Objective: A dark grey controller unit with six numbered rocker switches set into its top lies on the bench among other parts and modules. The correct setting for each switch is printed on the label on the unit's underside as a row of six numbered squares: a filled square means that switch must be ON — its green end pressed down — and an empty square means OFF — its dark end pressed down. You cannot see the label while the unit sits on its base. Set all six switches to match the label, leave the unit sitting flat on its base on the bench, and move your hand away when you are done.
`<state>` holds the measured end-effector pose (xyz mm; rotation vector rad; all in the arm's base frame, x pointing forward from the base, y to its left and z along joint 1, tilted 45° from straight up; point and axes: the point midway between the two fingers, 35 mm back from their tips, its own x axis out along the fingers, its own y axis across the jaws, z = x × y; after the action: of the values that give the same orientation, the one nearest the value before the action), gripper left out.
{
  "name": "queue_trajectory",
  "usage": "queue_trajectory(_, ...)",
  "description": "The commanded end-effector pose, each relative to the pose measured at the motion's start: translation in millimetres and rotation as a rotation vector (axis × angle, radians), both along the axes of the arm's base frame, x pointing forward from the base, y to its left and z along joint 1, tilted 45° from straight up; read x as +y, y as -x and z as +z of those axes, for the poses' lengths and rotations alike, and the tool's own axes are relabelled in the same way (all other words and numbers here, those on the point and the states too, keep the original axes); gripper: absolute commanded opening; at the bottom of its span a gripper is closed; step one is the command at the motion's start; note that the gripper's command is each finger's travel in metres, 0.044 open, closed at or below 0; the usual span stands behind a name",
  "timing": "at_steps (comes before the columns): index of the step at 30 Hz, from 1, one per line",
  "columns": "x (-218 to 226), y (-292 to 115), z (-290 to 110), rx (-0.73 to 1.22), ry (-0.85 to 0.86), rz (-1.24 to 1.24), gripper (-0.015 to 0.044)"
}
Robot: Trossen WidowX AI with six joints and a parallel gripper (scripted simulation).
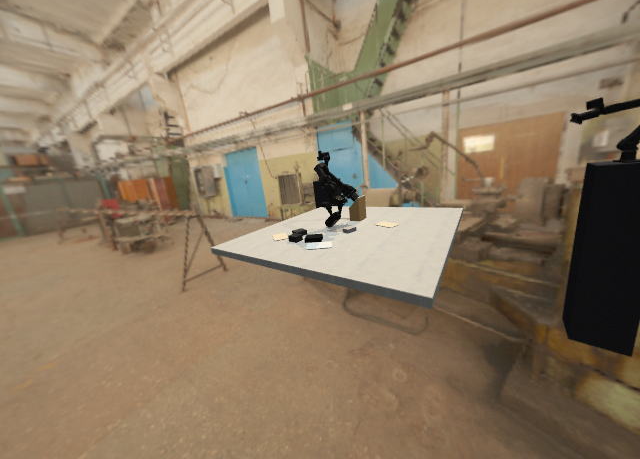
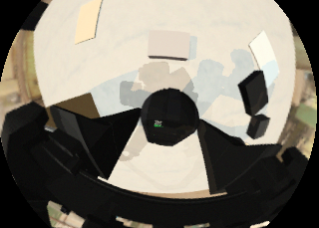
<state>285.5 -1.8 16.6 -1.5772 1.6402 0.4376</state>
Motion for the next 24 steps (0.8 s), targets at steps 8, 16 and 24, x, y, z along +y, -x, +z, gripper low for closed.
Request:
queue_trajectory(8,-2.0,2.5,8.3,-0.002,-0.017,0.007,0.0336)
queue_trajectory(16,-3.3,4.1,13.0,-0.004,-0.028,0.011,0.0336)
queue_trajectory(24,-4.7,5.4,16.7,-0.005,-0.038,0.014,0.0336)
